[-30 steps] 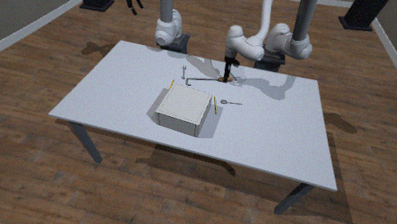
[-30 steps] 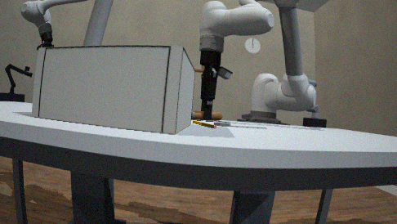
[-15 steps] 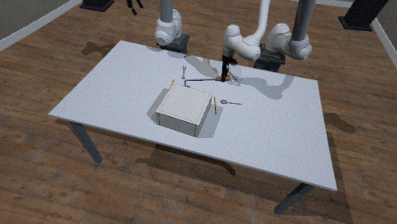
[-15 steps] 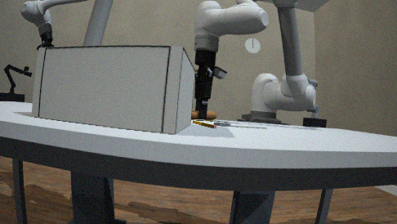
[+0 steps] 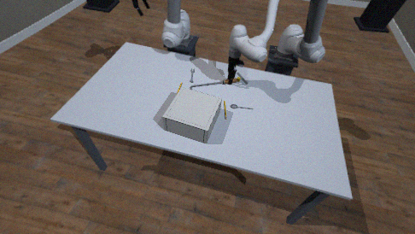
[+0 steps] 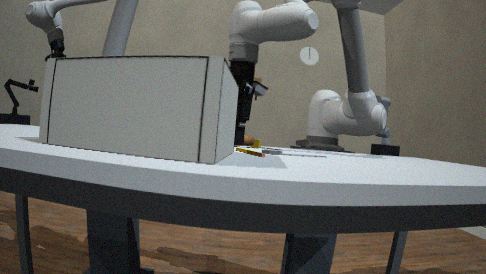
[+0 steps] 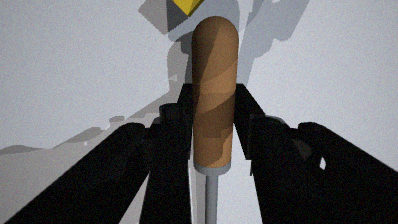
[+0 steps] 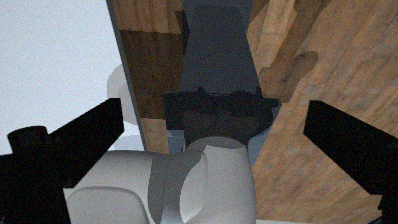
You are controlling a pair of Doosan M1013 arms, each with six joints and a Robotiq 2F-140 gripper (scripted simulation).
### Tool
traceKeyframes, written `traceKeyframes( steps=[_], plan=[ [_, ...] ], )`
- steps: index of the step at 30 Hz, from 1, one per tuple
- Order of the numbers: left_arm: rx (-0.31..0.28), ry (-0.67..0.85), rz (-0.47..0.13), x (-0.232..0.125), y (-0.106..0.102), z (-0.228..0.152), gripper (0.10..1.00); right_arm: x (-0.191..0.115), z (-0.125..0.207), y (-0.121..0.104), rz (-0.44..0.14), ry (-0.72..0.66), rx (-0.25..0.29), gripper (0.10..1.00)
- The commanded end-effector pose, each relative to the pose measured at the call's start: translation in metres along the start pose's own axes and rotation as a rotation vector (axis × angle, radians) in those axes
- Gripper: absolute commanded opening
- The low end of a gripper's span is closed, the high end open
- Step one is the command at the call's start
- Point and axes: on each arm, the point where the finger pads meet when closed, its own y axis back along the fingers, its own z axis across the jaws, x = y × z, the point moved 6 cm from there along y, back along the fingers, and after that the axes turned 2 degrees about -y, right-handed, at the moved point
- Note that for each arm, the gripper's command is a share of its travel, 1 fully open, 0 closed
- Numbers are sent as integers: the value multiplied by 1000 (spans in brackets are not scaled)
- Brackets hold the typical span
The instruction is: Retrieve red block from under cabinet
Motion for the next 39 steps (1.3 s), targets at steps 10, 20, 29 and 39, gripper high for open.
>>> traceKeyframes(
  steps=[10, 20, 29, 39],
  plan=[
    [0, 148, 2, -29, 0, -17, 99, -2, 3, 0, 6, -5, -6, 1000],
    [-1, 294, 2, -54, 0, -34, 99, -2, 3, 0, 6, -5, -6, 1000],
    [-1, 400, 2, -72, 0, -46, 99, -2, 3, 0, 6, -5, -6, 1000],
    [-1, 548, 2, -97, 0, -63, 99, -2, 3, 0, 6, -5, -6, 1000]
  ],
)
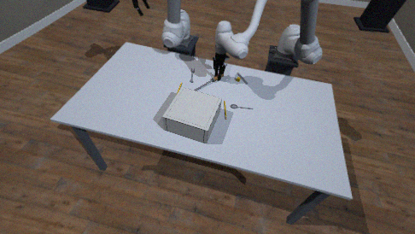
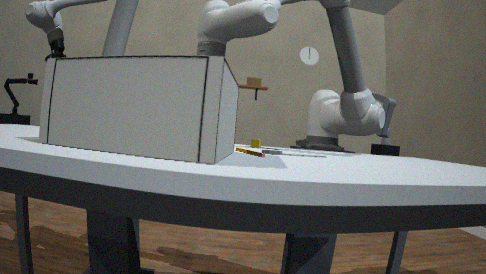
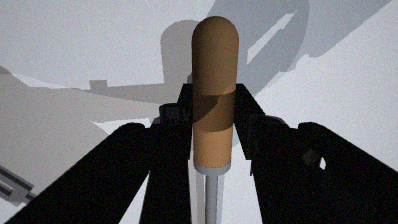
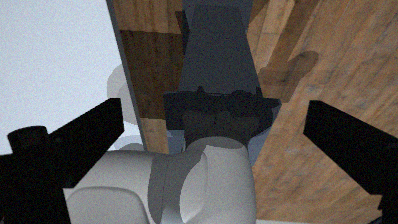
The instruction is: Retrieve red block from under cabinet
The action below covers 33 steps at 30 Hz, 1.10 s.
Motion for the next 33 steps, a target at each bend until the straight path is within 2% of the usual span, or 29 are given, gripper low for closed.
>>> traceKeyframes(
  steps=[1, 33],
  plan=[
    [-2, 64, 2, -9, 0, -13, 99, -2, 3, 0, 6, -5, -6, 1000],
    [-3, 392, 1, -40, 0, -73, 99, -2, 3, 0, 6, -5, -6, 1000]
  ],
)
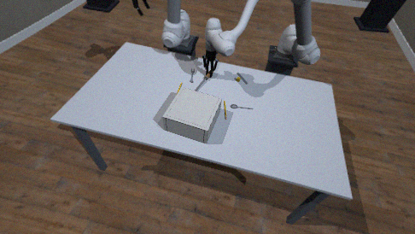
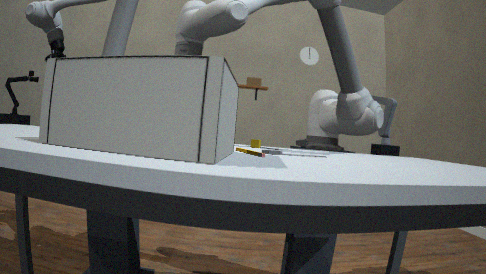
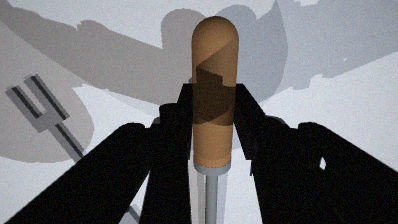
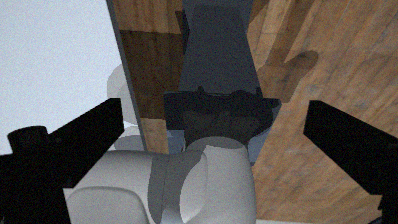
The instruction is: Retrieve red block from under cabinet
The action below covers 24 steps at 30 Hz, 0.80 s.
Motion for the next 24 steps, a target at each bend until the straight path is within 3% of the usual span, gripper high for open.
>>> traceKeyframes(
  steps=[1, 24],
  plan=[
    [-3, 38, 1, -3, 0, -10, 99, -2, 3, 0, 6, -5, -6, 1000],
    [-2, 139, 0, -6, 0, -30, 99, -2, 3, 0, 6, -5, -6, 1000]
  ],
)
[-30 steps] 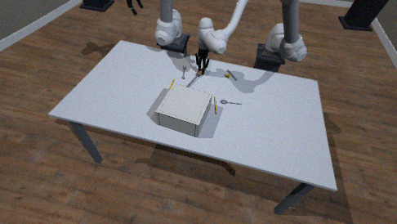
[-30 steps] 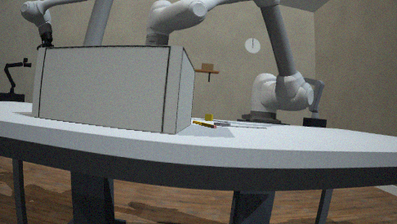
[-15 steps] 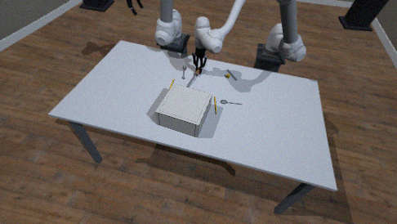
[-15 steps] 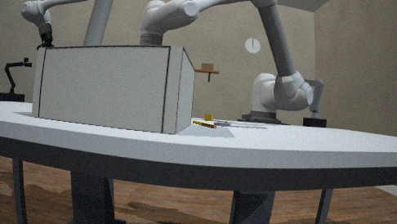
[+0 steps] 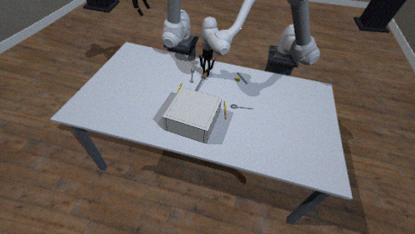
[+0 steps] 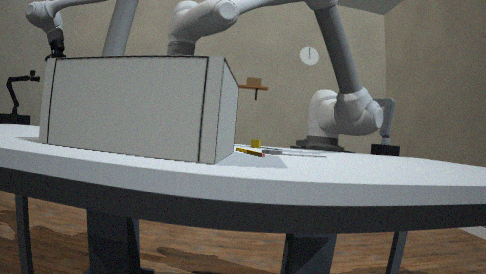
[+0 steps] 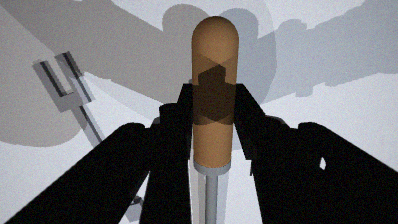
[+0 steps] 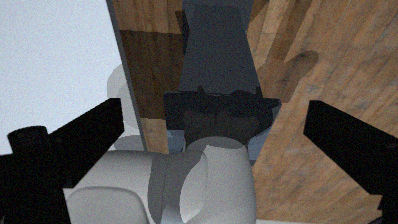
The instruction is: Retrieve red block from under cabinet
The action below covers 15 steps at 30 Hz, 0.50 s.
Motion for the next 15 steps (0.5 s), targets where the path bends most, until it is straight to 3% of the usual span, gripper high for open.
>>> traceKeyframes(
  steps=[1, 15],
  plan=[
    [-3, 11, 0, -1, 0, -4, 99, -2, 3, 0, 6, -5, -6, 1000],
    [-2, 25, -1, -2, 0, -7, 99, -2, 3, 0, 6, -5, -6, 1000]
  ],
)
